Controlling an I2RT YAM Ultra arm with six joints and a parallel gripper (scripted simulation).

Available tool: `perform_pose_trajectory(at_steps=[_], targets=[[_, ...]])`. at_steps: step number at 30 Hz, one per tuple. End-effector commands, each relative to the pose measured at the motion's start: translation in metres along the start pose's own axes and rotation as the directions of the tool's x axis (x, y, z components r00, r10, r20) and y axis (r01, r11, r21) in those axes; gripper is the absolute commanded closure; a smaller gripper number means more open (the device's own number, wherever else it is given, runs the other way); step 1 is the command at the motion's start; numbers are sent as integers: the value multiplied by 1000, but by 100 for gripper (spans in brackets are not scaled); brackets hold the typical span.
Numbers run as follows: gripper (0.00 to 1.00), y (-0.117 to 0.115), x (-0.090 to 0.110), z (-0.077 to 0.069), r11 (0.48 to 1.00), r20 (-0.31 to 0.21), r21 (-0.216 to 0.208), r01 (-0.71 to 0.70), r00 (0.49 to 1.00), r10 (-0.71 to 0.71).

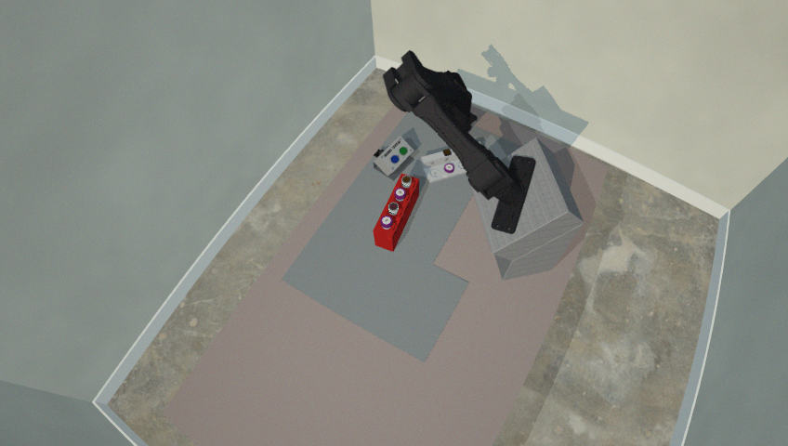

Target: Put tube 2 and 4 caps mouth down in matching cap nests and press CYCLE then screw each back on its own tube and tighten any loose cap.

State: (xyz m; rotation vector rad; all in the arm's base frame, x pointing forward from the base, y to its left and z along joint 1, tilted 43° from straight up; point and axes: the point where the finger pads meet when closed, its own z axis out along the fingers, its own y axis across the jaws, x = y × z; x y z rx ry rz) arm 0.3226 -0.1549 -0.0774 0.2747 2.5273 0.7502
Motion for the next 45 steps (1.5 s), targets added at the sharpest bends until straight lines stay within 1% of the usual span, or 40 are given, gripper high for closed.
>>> perform_pose_trajectory(at_steps=[1,14,16,27,38,45], targets=[[100,5,-13,-4,1000,25,16,3,1000,-3],[100,87,-82,16,1000,26,14,3,1000,-3],[100,87,-82,16,1000,26,14,3,1000,-3],[100,155,-139,32,1000,27,13,3,1000,-4],[100,155,-139,32,1000,27,13,3,1000,-4],[100,152,-139,29,1000,27,13,3,1000,-4]])
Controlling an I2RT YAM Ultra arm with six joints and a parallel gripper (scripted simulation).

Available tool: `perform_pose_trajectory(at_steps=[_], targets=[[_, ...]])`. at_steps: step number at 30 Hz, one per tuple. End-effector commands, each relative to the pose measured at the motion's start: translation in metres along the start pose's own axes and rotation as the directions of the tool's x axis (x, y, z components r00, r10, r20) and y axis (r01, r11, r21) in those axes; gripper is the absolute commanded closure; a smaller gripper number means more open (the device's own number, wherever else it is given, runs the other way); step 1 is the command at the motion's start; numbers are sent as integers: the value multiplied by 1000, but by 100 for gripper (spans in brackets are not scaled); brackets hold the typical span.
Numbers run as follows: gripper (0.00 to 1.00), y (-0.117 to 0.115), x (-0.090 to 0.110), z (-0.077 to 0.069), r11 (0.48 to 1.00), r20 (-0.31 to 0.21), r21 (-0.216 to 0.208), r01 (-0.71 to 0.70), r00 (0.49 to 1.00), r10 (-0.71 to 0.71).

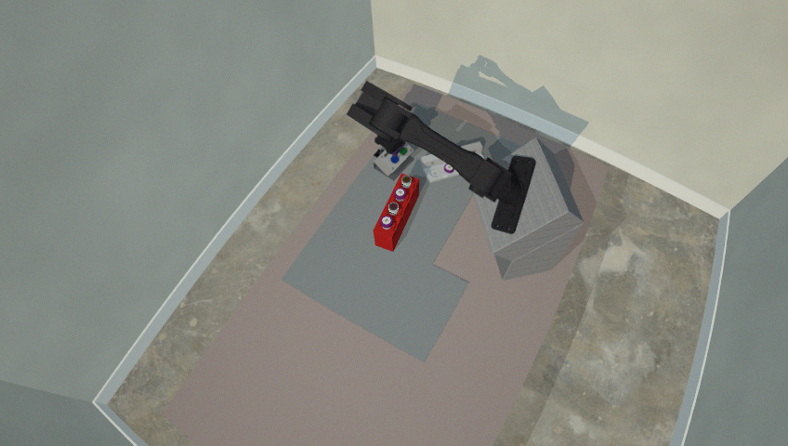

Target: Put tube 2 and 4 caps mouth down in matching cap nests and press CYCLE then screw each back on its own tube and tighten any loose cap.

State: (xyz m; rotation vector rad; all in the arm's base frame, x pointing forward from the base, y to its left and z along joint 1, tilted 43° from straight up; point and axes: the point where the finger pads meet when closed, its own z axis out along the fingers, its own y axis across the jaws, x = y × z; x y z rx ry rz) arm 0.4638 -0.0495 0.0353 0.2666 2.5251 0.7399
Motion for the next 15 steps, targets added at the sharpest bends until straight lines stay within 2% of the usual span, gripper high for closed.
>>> perform_pose_trajectory(at_steps=[1,15], targets=[[100,-6,-7,-8,1000,23,9,-5,1000,5],[100,-7,-7,-10,1000,23,9,-5,1000,5]])
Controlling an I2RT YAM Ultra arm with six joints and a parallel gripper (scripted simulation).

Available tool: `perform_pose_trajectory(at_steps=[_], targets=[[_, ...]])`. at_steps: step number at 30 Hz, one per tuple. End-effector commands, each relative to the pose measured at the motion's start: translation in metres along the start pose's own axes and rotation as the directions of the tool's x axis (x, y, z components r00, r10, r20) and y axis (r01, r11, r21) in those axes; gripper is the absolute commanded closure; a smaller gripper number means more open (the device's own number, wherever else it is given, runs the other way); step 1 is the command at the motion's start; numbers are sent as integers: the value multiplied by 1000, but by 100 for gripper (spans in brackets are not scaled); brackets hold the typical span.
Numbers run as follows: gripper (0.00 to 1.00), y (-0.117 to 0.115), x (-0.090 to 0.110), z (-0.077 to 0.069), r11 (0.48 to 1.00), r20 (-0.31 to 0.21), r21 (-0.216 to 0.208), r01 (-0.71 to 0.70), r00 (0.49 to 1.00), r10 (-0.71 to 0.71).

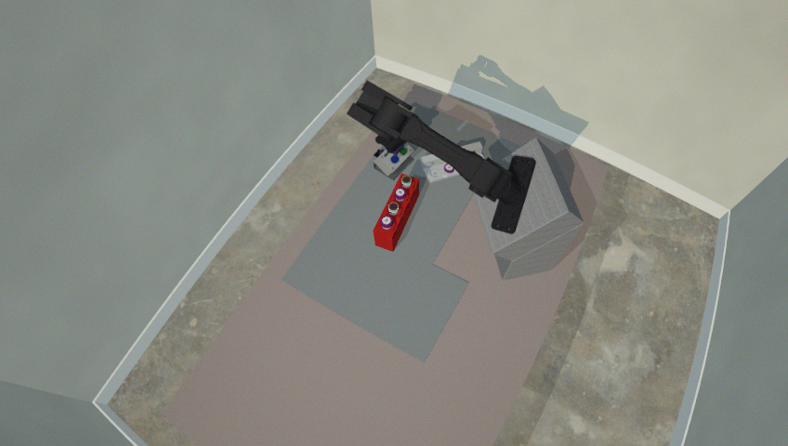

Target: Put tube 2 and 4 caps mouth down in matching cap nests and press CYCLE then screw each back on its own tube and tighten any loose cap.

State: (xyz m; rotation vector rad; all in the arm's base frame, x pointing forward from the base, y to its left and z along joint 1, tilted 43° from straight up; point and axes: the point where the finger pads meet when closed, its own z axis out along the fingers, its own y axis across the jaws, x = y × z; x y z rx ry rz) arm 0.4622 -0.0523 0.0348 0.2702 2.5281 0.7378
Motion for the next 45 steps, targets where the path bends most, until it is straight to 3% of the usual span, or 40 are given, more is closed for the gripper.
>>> perform_pose_trajectory(at_steps=[1,20,28,45], targets=[[100,-4,-7,-9,1000,25,6,-3,1000,2],[100,-5,-10,-12,1000,25,6,-3,1000,2],[100,-5,-10,6,1000,25,6,-3,1000,3],[100,-5,-9,7,1000,25,6,-3,1000,3]])
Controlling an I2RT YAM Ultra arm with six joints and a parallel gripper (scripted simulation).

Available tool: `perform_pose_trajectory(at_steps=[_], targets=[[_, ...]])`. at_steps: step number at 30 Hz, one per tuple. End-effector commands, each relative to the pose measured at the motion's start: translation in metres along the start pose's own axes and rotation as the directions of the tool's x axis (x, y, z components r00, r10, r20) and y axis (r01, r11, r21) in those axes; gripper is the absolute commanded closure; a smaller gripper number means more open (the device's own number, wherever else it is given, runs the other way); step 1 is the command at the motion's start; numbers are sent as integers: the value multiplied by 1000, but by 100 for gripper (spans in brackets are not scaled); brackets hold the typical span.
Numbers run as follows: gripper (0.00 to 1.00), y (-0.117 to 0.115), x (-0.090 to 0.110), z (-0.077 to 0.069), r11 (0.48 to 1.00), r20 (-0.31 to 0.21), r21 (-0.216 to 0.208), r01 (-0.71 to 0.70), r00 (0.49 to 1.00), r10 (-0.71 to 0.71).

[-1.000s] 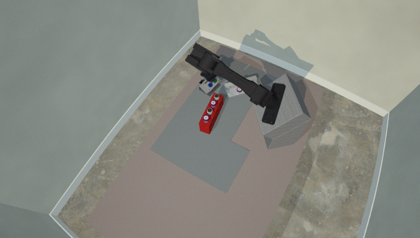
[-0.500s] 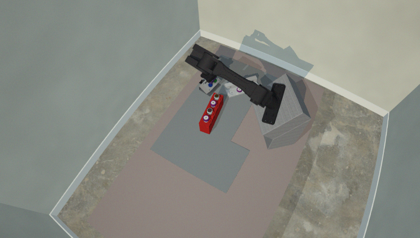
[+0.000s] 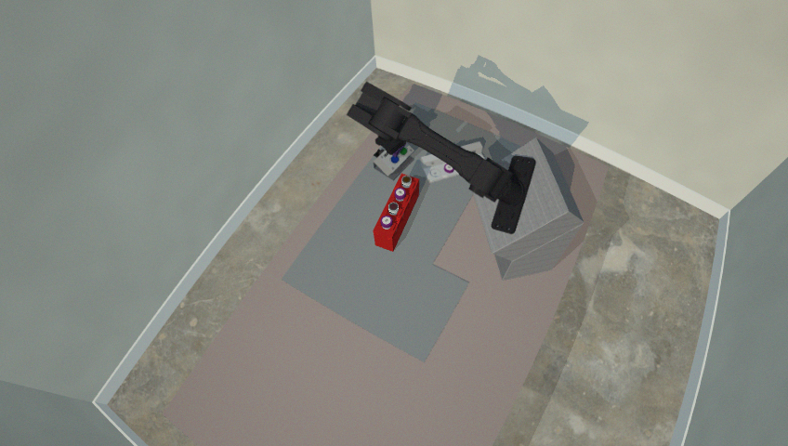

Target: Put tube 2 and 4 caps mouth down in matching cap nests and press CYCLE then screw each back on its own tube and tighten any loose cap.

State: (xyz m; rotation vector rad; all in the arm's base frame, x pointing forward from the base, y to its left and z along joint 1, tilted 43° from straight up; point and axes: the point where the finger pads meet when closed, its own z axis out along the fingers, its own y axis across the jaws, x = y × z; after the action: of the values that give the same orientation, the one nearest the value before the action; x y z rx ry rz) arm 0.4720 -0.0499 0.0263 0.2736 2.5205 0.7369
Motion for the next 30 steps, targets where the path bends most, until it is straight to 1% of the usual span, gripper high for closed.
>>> perform_pose_trajectory(at_steps=[1,30], targets=[[100,-3,-5,-6,1000,17,6,-2,1000,1],[100,0,-3,-4,1000,17,6,-2,1000,1]])
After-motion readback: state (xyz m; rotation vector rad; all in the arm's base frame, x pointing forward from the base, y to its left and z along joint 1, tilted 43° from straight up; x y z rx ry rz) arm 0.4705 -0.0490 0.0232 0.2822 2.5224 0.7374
